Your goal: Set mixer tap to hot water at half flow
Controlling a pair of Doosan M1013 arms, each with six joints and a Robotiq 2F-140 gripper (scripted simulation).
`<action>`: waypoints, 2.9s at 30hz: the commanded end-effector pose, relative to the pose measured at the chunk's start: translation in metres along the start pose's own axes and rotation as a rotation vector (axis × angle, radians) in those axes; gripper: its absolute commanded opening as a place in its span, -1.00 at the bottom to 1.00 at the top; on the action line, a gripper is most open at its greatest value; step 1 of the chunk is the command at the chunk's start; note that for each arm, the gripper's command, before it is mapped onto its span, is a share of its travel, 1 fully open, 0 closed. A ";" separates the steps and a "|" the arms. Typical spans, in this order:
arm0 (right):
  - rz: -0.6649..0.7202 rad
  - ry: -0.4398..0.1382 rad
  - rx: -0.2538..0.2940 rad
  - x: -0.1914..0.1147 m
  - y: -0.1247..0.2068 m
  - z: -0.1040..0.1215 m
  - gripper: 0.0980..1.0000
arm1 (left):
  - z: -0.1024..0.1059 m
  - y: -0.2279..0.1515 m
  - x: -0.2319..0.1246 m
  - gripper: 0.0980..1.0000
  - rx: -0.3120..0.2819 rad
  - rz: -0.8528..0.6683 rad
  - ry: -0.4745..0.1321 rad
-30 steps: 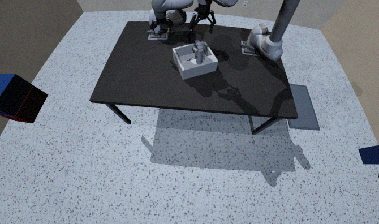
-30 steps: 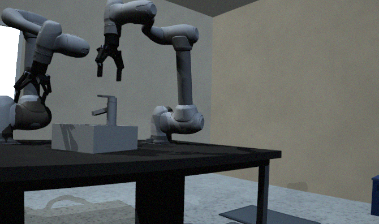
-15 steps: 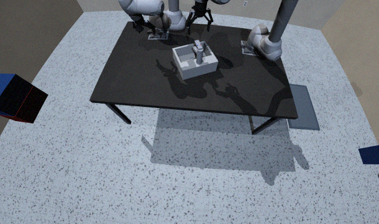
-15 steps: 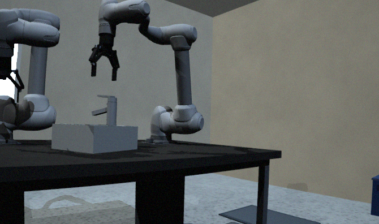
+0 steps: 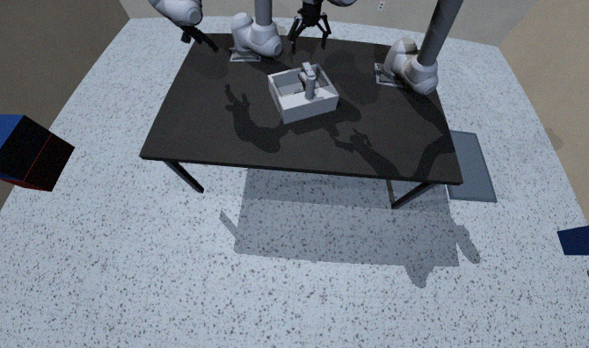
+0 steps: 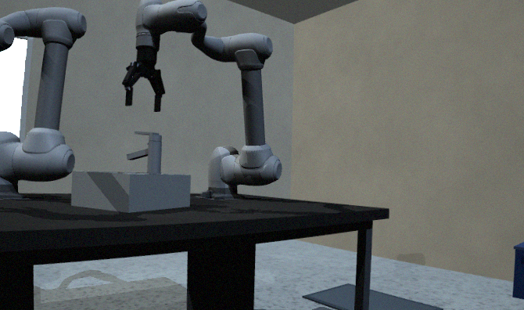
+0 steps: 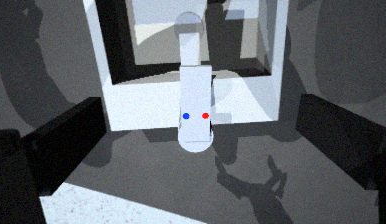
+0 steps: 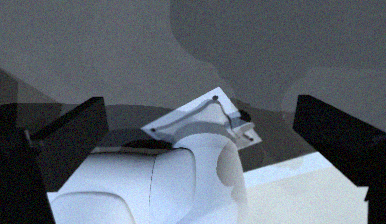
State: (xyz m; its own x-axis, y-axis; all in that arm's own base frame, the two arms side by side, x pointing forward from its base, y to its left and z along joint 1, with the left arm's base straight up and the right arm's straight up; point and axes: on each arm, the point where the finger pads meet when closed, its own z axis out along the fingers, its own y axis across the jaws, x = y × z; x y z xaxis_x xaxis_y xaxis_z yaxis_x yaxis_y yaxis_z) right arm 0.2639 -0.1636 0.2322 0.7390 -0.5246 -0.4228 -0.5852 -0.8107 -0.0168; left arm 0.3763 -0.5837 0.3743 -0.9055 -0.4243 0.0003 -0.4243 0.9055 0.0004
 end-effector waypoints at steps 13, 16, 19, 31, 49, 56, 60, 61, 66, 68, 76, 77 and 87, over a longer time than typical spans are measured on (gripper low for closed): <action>0.457 0.011 0.219 -0.025 0.157 0.008 1.00 | -0.001 0.000 0.000 1.00 0.001 0.000 -0.001; 0.486 0.011 0.233 -0.029 0.166 0.010 1.00 | -0.001 0.000 0.000 1.00 0.001 0.000 -0.001; 0.574 0.013 0.273 -0.043 0.192 0.016 1.00 | -0.001 0.000 0.000 1.00 0.001 0.000 -0.001; 0.807 0.018 0.382 -0.091 0.254 0.037 1.00 | -0.001 0.000 0.000 1.00 0.001 0.000 -0.001; 0.870 0.020 0.411 -0.106 0.268 0.044 1.00 | -0.001 0.000 0.000 1.00 0.001 0.000 -0.001; 0.870 0.020 0.411 -0.106 0.268 0.044 1.00 | -0.001 0.000 0.000 -1.00 0.001 0.000 -0.001; 0.870 0.020 0.411 -0.106 0.268 0.044 1.00 | -0.001 0.000 0.000 -1.00 0.001 0.000 -0.001; 0.870 0.020 0.411 -0.106 0.268 0.044 1.00 | -0.001 0.000 0.000 -1.00 0.001 0.000 -0.001; 0.870 0.020 0.411 -0.106 0.268 0.044 1.00 | -0.001 0.000 0.000 -1.00 0.001 0.000 -0.001; 0.870 0.020 0.411 -0.106 0.268 0.044 1.00 | -0.001 0.000 0.000 -1.00 0.001 0.000 -0.001; 0.870 0.020 0.411 -0.106 0.268 0.044 1.00 | -0.001 0.000 0.000 -1.00 0.001 0.000 -0.001; 0.870 0.020 0.411 -0.106 0.268 0.044 1.00 | -0.001 0.000 0.000 -1.00 0.001 0.000 -0.001; 0.870 0.020 0.411 -0.106 0.268 0.044 1.00 | -0.001 0.000 0.000 -1.00 0.001 0.000 -0.001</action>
State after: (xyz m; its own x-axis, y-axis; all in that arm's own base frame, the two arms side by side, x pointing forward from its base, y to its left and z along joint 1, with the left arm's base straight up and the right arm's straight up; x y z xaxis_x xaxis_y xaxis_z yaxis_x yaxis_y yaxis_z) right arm 0.0140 -0.3133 0.2321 -0.0062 -0.9062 -0.4229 -0.9996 0.0171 -0.0220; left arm 0.3763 -0.5837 0.3743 -0.9055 -0.4243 0.0003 -0.4243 0.9055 0.0005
